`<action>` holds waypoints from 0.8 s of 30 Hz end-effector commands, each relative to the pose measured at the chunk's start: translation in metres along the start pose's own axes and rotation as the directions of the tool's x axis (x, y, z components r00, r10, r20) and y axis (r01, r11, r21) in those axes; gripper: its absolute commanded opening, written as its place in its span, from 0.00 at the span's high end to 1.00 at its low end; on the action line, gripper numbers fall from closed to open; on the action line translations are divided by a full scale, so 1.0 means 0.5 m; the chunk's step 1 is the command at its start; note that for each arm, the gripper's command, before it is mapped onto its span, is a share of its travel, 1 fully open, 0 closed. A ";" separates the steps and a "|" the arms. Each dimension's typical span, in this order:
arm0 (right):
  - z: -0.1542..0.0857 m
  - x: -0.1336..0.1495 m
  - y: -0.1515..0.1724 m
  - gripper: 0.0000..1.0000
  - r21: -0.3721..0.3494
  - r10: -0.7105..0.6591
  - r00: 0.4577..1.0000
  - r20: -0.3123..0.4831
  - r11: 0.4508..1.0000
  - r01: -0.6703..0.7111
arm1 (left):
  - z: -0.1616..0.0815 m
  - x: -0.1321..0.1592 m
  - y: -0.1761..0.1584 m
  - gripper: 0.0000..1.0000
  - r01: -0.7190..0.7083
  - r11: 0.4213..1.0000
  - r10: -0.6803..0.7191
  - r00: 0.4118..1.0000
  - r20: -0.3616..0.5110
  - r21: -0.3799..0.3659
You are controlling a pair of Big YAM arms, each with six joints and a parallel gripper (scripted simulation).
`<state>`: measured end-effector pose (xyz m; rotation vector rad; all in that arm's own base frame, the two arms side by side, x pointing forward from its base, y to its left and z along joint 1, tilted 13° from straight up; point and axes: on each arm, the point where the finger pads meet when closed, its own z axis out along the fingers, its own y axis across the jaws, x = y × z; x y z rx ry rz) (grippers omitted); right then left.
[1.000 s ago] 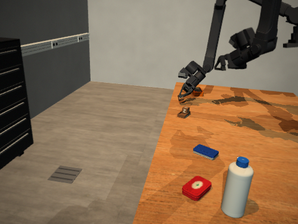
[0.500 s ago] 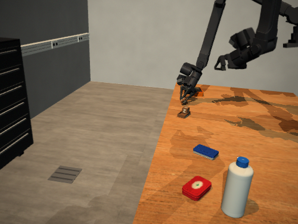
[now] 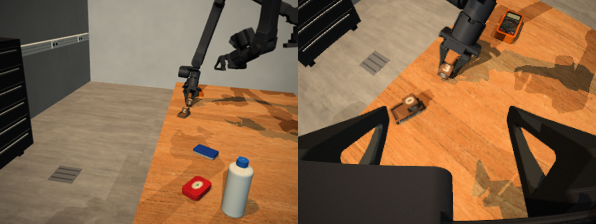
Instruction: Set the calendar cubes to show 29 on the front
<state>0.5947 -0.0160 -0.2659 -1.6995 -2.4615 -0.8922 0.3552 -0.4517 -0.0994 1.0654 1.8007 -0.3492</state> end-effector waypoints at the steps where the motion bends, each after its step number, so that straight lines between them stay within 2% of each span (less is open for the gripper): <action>1: 0.016 0.005 -0.001 0.74 0.026 0.154 0.988 -0.020 0.988 -0.153 | 0.004 -0.017 0.001 0.00 0.000 1.000 0.000 1.000 0.016 -0.001; 5: 0.026 0.028 -0.026 0.74 0.108 0.317 0.948 -0.033 0.944 -0.312 | 0.004 -0.017 0.001 0.00 0.000 1.000 0.000 1.000 0.016 -0.001; 9: 0.029 0.037 -0.038 0.74 0.145 0.364 0.931 -0.034 0.923 -0.355 | 0.004 -0.017 0.001 0.00 0.000 1.000 0.000 1.000 0.016 -0.001; 14: 0.010 0.022 -0.016 0.74 0.115 0.334 0.942 -0.030 0.937 -0.329 | 0.004 -0.017 0.001 0.00 0.000 1.000 0.000 1.000 0.016 -0.001; 24: 0.013 0.019 -0.017 0.74 0.123 0.339 0.940 -0.031 0.935 -0.333 | 0.004 -0.017 0.001 0.00 0.000 1.000 0.000 1.000 0.016 -0.001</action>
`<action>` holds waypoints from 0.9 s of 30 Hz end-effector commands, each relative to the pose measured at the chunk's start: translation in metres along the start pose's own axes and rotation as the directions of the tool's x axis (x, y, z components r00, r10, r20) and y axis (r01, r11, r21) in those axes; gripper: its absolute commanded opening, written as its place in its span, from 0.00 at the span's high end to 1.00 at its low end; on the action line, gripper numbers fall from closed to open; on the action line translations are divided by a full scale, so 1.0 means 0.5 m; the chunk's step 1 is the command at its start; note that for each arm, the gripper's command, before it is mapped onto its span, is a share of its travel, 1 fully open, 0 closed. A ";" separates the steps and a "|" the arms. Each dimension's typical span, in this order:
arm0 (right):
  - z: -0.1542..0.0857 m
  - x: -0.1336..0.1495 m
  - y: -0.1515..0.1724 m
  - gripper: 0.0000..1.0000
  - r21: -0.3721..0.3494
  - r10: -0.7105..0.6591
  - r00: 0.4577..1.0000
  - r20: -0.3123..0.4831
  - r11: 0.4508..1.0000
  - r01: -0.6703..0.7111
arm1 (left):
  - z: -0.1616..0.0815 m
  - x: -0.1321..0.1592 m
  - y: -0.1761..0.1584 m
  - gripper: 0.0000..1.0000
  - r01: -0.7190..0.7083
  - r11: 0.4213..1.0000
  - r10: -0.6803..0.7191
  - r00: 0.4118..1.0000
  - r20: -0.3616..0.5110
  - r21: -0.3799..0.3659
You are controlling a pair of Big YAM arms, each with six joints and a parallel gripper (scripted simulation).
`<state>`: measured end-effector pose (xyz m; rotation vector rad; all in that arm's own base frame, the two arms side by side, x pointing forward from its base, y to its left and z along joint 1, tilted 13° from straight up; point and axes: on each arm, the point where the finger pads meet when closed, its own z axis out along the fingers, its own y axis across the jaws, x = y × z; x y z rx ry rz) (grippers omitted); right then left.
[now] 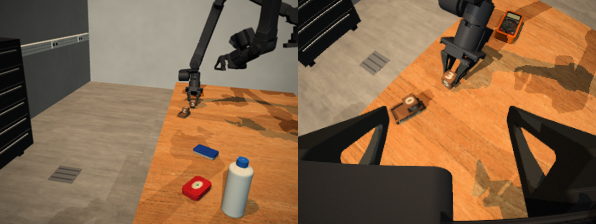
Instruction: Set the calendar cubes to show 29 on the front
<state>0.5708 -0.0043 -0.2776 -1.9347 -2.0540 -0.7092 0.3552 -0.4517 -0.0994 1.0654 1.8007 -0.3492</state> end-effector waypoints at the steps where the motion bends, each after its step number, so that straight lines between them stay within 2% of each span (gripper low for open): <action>1: 0.002 -0.007 0.026 0.74 -0.005 0.009 1.000 -0.002 1.000 -0.009 | 0.004 -0.017 0.001 0.00 0.000 1.000 0.000 1.000 0.016 -0.001; 5: -0.013 -0.012 0.046 0.74 -0.018 0.008 1.000 0.001 1.000 -0.008 | 0.004 -0.017 0.001 0.00 0.000 1.000 0.000 1.000 0.016 -0.001; 6: 0.000 -0.016 0.035 0.74 -0.006 0.014 1.000 -0.002 1.000 -0.014 | 0.004 -0.017 0.001 0.00 0.000 1.000 0.000 1.000 0.016 -0.001; 17: 0.010 -0.021 0.029 0.74 -0.014 0.009 1.000 0.000 1.000 -0.009 | 0.004 -0.017 0.001 0.00 0.000 1.000 0.000 1.000 0.016 -0.001; 20: -0.002 -0.016 0.043 0.74 -0.027 0.001 1.000 0.002 1.000 -0.001 | 0.004 -0.017 0.001 0.00 0.000 1.000 0.000 1.000 0.016 -0.001; 27: 0.018 -0.023 0.019 0.74 -0.013 0.009 1.000 -0.001 1.000 -0.009 | 0.004 -0.017 0.001 0.00 0.000 1.000 0.000 1.000 0.016 -0.001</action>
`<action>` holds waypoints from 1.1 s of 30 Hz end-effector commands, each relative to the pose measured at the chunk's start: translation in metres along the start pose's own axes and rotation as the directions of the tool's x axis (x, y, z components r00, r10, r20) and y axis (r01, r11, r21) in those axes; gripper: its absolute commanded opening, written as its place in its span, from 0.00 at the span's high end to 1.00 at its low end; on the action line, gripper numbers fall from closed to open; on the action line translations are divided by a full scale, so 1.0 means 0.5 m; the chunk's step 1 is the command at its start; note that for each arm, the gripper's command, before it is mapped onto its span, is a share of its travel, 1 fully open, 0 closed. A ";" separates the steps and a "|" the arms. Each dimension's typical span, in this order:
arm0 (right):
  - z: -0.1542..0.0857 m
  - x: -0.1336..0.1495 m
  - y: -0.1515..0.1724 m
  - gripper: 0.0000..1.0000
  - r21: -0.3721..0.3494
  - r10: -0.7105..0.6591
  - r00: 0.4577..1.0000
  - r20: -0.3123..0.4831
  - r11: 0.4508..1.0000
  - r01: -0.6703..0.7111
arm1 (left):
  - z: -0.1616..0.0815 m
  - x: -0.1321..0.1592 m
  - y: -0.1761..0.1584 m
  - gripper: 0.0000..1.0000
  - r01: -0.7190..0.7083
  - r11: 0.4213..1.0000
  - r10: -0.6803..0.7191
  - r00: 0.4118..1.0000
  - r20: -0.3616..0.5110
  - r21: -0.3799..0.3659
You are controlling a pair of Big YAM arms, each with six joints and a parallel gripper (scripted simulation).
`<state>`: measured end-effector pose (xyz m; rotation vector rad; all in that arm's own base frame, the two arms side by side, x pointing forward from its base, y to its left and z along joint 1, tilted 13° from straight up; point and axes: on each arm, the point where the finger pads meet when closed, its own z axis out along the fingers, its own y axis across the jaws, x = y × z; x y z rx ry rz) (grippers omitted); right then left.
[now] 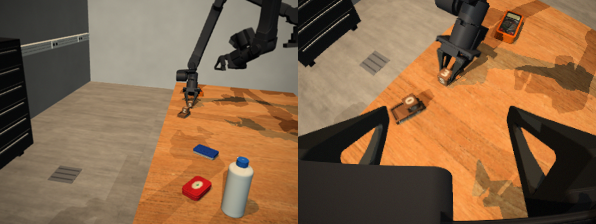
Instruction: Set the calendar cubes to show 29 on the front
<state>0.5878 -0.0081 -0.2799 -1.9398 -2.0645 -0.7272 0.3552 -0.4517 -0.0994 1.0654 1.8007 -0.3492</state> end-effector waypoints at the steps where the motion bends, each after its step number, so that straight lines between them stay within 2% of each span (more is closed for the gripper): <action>1: 0.013 -0.010 -0.013 0.74 0.004 0.016 1.000 -0.004 1.000 -0.016 | 0.004 -0.017 0.001 0.00 0.000 1.000 0.000 1.000 0.016 -0.001; 8: 0.022 -0.012 -0.029 0.74 0.008 0.019 1.000 -0.005 1.000 -0.018 | 0.004 -0.017 0.001 0.00 0.000 1.000 0.000 1.000 0.016 -0.001; 11: 0.007 -0.007 -0.011 0.74 -0.003 0.012 1.000 -0.003 1.000 -0.012 | 0.004 -0.017 0.001 0.00 0.000 1.000 0.000 1.000 0.016 -0.001; 19: 0.002 -0.001 -0.002 0.74 -0.006 0.005 1.000 -0.001 1.000 -0.005 | 0.004 -0.017 0.001 0.00 0.000 1.000 0.000 1.000 0.016 -0.001; 20: 0.002 -0.001 -0.002 0.62 -0.006 0.005 1.000 -0.001 1.000 -0.005 | 0.004 -0.017 0.001 0.00 0.000 1.000 0.000 1.000 0.016 -0.001; 21: 0.002 -0.001 -0.002 0.57 -0.006 0.005 1.000 -0.001 1.000 -0.005 | 0.004 -0.017 0.001 0.00 0.000 1.000 0.000 1.000 0.016 -0.001; 22: -0.010 -0.003 0.000 0.46 -0.005 0.014 1.000 -0.002 1.000 -0.014 | 0.004 -0.017 0.001 0.00 0.000 1.000 0.000 1.000 0.016 -0.001; 23: -0.030 -0.003 0.016 0.45 -0.018 0.012 1.000 0.001 1.000 -0.012 | 0.004 -0.017 0.001 0.00 0.000 1.000 0.000 1.000 0.016 -0.001; 27: -0.047 -0.002 0.024 0.45 -0.010 0.019 1.000 -0.001 1.000 -0.019 | 0.004 -0.017 0.001 0.00 0.000 1.000 0.000 1.000 0.016 -0.001; 33: -0.072 0.000 0.006 0.45 0.002 0.016 1.000 -0.005 1.000 -0.016 | 0.004 -0.017 0.001 0.00 0.000 1.000 0.000 1.000 0.016 -0.001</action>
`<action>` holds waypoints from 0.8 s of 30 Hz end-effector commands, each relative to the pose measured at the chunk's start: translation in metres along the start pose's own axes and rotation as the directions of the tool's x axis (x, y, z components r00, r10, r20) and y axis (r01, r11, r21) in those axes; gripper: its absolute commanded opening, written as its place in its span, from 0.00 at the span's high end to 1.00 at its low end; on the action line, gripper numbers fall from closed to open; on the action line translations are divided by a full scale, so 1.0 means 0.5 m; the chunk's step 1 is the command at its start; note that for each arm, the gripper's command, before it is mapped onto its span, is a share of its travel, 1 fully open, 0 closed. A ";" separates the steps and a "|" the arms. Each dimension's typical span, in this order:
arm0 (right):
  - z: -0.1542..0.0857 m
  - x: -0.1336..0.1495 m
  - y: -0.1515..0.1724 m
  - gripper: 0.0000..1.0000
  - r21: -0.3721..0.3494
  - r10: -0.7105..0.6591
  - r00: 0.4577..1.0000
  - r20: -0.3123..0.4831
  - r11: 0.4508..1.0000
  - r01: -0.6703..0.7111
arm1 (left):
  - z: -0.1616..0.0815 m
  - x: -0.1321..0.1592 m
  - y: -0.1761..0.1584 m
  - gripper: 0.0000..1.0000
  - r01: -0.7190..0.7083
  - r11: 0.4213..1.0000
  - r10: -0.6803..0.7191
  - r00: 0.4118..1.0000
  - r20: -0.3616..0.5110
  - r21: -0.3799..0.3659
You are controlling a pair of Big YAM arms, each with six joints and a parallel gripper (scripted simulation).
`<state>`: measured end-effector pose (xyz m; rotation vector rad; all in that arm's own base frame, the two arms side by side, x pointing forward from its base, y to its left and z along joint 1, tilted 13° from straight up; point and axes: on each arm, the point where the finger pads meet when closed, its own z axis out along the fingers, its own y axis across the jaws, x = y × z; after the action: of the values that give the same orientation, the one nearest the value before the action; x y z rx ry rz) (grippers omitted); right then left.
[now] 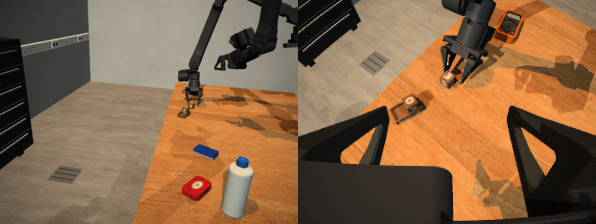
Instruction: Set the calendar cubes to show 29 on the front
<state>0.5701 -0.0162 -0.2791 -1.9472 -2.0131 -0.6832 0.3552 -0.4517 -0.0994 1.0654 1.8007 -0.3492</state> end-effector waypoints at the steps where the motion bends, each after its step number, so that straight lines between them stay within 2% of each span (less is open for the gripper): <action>1: -0.058 0.012 0.038 0.45 -0.035 -0.024 1.000 0.005 0.999 0.024 | 0.004 -0.017 0.001 0.00 0.000 1.000 0.000 1.000 0.016 -0.001; 3: -0.054 0.023 0.050 0.45 -0.040 -0.041 0.999 0.006 0.998 0.041 | 0.004 -0.017 0.001 0.00 0.000 1.000 0.000 1.000 0.016 -0.001; 7: -0.085 0.012 0.036 0.00 -0.035 -0.024 1.000 0.005 0.999 0.024 | 0.004 -0.017 0.001 0.00 0.000 1.000 0.000 1.000 0.016 -0.001; 13: -0.161 0.014 0.031 0.00 -0.036 -0.024 1.000 0.004 0.999 0.024 | 0.004 -0.017 0.001 0.00 0.000 1.000 0.000 1.000 0.016 -0.001; 14: -0.161 0.012 0.035 0.00 -0.046 -0.031 0.999 0.008 0.998 0.031 | 0.004 -0.017 0.001 0.00 0.000 1.000 0.000 1.000 0.016 -0.001; 15: -0.139 0.003 0.021 0.00 -0.034 -0.024 1.000 0.006 0.999 0.024 | 0.004 -0.017 0.001 0.00 0.000 1.000 0.000 1.000 0.016 -0.001; 17: -0.119 0.024 0.028 0.00 -0.038 -0.045 0.999 0.008 0.998 0.045 | 0.004 -0.017 0.001 0.00 0.000 1.000 0.000 1.000 0.016 -0.001; 21: -0.116 0.023 0.026 0.00 -0.038 -0.045 0.999 0.008 0.998 0.045 | 0.004 -0.017 0.001 0.00 0.000 1.000 0.000 1.000 0.016 -0.001; 24: -0.121 0.014 0.032 0.34 -0.046 -0.117 0.993 0.021 0.992 0.118 | 0.004 -0.017 0.001 0.00 0.000 1.000 0.000 1.000 0.016 -0.001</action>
<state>0.5706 -0.0402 -0.2273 -1.9326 -2.0645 -0.7211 0.3552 -0.4517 -0.0994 1.0654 1.8007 -0.3492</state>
